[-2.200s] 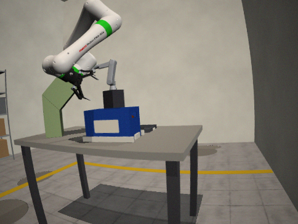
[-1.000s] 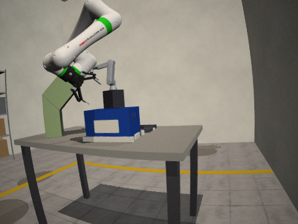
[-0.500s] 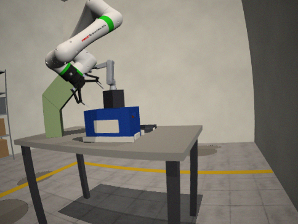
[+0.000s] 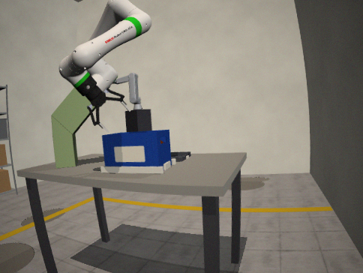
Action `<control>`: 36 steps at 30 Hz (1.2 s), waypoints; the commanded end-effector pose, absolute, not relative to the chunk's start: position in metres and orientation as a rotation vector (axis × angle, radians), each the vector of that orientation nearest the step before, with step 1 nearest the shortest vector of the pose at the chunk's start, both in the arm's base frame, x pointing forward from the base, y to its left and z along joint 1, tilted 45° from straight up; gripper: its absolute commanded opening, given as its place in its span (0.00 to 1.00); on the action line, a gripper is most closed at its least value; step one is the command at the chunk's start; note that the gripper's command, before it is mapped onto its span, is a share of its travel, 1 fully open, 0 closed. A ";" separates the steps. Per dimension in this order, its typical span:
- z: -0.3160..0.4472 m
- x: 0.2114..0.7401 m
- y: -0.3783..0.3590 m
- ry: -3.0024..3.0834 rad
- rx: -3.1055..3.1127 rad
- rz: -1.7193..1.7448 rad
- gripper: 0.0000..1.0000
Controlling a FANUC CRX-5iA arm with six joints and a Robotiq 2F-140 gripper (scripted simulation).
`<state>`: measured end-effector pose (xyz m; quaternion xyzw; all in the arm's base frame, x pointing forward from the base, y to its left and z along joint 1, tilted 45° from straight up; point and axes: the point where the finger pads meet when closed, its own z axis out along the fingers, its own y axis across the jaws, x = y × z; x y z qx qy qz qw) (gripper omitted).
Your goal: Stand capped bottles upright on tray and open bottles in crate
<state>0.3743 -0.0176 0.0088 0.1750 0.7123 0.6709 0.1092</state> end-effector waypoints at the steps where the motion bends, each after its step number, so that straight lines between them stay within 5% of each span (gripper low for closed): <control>1: 0.008 0.380 -0.021 2.107 0.547 1.958 1.00; 36: 0.029 0.467 -0.053 2.231 1.021 1.705 1.00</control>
